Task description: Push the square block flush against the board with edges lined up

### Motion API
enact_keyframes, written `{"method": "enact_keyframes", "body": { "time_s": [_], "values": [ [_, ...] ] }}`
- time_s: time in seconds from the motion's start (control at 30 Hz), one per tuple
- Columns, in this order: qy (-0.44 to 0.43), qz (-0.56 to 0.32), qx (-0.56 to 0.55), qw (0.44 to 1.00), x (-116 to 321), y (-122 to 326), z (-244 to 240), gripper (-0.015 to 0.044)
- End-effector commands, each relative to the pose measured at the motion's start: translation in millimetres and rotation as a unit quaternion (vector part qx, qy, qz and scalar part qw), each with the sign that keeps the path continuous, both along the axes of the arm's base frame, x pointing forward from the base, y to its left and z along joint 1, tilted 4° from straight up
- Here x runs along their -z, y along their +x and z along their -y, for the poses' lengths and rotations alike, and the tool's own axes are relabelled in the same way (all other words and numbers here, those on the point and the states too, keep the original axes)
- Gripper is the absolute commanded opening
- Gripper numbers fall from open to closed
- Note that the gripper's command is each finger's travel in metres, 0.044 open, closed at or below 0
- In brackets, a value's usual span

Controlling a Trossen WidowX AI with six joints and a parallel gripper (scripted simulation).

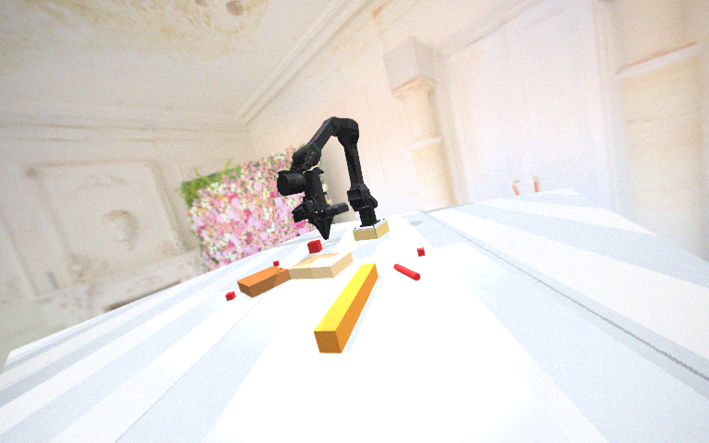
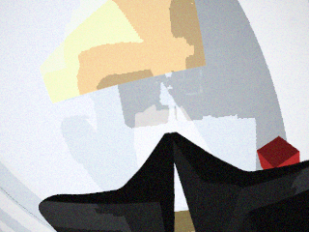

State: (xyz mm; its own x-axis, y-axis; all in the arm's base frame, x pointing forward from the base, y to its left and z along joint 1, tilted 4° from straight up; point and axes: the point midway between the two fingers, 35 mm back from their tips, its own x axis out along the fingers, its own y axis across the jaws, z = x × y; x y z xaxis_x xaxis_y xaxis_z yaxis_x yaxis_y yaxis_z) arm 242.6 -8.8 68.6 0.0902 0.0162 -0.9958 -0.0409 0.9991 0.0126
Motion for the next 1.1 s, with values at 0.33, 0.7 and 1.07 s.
{"method": "enact_keyframes", "body": {
  "time_s": [0.33, 0.7, 1.07],
  "values": [
    [-0.021, 0.003, -0.239, 0.971, -9.8, 39.0, -32.0, 0.0],
    [-0.037, 0.009, -0.415, 0.909, -13.7, 66.5, -63.8, 0.0],
    [-0.056, 0.017, -0.566, 0.822, -14.2, 90.5, -101.0, 0.0]
  ]
}}
